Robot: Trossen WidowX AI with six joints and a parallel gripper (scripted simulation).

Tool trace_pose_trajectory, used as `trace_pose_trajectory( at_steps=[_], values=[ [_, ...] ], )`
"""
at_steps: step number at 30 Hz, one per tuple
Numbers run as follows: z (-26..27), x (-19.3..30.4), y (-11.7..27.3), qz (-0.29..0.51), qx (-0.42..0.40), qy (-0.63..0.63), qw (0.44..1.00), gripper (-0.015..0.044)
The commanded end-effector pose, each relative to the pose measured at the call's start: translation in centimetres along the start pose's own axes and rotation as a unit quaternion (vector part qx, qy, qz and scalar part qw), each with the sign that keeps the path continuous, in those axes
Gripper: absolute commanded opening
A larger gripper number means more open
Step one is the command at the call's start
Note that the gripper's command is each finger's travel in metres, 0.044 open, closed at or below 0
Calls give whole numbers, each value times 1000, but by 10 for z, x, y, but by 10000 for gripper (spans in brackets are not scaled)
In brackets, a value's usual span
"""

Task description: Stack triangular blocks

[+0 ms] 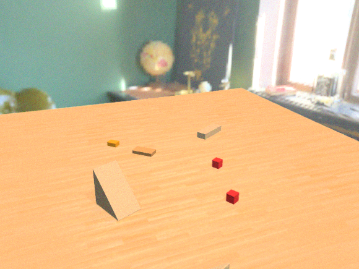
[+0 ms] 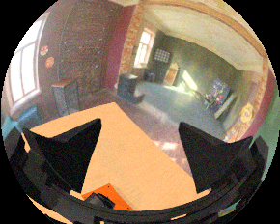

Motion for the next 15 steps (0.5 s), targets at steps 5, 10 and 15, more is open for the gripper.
trace_pose_trajectory(
  at_steps=[5, 10, 15],
  values=[
    [46, -19, -15, 52, -67, 49, 995, 440],
    [120, -32, -31, 133, -154, 118, 972, 440],
    [196, -27, -38, 221, -227, 182, 931, 440]
  ],
)
Point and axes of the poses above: the point midway between the two fingers, 35 mm back from their tips, its own y axis back along the fingers, its own z axis across the jaws, x = y × z, the point moved 5 cm from there along y, back along the fingers, and after that the axes turned 2 degrees about -y, right-handed, at the moved point
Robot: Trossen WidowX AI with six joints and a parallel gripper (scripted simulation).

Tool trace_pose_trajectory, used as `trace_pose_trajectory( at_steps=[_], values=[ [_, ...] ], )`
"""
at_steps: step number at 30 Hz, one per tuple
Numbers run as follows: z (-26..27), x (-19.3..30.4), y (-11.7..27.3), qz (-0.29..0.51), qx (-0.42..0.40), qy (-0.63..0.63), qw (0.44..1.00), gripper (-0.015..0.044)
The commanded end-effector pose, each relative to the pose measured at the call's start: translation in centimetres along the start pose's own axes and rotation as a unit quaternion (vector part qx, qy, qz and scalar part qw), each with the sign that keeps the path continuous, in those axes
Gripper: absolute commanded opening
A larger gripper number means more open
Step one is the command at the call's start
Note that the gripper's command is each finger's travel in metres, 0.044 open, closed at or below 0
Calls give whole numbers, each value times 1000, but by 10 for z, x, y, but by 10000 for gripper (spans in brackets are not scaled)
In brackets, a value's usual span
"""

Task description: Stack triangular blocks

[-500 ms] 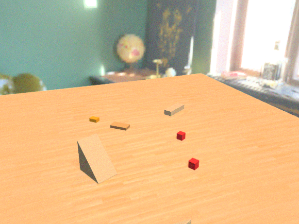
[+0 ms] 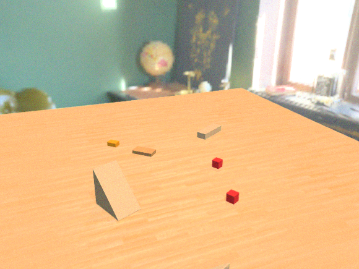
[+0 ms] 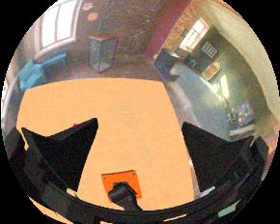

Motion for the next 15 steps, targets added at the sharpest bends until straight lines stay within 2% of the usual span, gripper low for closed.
trace_pose_trajectory(
  at_steps=[1, 7, 15],
  values=[
    [61, -16, -25, 83, -68, 53, 993, 440],
    [147, -13, -55, 194, -139, 123, 963, 440],
    [258, 28, -84, 342, -196, 199, 897, 440]
  ],
)
Point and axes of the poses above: the point midway between the two fingers, 35 mm back from their tips, its own y axis back along the fingers, its own z axis across the jaws, x = y × z, the point moved 5 cm from there along y, back along the fingers, and after that the axes turned 2 degrees about -y, right-handed, at the moved point
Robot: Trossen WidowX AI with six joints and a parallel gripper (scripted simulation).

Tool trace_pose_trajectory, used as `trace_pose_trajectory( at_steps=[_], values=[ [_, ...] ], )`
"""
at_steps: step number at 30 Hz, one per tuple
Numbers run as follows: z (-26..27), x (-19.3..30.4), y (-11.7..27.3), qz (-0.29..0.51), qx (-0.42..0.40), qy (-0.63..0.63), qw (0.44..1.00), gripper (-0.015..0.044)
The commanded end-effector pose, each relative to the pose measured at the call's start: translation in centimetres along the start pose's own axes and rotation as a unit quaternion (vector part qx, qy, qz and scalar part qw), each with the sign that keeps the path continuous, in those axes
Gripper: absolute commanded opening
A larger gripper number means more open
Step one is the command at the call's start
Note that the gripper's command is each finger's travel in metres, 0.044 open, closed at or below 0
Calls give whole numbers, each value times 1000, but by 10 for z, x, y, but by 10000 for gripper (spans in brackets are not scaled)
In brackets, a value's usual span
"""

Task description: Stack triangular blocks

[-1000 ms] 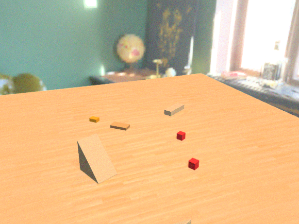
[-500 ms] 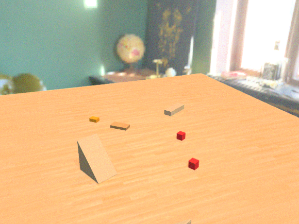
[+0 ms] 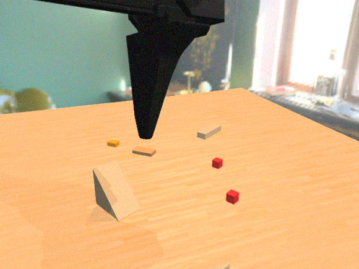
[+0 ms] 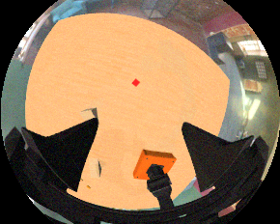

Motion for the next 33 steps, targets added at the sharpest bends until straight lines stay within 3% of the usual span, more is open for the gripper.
trace_pose_trajectory(
  at_steps=[1, 10, 33],
  values=[
    [54, -8, -44, 97, -36, 30, 994, 440],
    [143, 5, -138, 292, -79, 41, 952, 440],
    [151, 16, -163, 305, -75, 52, 948, 440]
  ],
)
Point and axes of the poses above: the point midway between the two fingers, 35 mm back from their tips, its own y axis back along the fingers, its own z axis across the jaws, x = y × z, the point moved 5 cm from there along y, back along the fingers, and after that the axes turned 2 degrees about -y, right-handed, at the moved point
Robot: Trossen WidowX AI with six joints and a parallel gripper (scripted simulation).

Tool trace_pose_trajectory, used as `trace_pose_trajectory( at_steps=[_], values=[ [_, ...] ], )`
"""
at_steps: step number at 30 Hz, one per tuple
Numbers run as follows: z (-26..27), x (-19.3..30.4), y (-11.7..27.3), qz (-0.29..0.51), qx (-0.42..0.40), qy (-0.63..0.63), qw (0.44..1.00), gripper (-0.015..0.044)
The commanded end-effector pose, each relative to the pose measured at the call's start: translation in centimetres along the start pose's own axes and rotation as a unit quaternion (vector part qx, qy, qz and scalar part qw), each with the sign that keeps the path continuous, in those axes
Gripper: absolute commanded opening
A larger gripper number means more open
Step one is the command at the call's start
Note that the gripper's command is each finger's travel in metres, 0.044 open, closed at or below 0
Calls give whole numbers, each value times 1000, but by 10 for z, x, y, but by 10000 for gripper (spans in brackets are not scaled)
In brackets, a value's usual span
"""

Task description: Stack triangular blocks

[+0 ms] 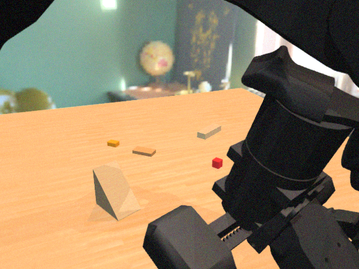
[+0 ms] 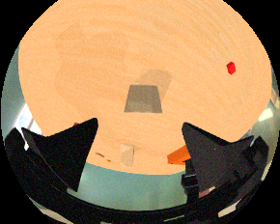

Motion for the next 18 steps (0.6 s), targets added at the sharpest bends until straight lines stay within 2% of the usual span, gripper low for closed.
trace_pose_trajectory(
  at_steps=[1, 18],
  values=[
    [0, -1, -12, 10, 5, 1, 1000, 440],
    [1, -5, -41, 18, 15, 11, 1000, 440]
  ],
)
Point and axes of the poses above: the point midway between the two fingers, 35 mm back from their tips, its own y axis back along the fingers, its own z axis across the jaws, x = y × z, the point moved 5 cm from there along y, back along the fingers, and after that the axes turned 2 degrees about -y, right-handed, at the moved point
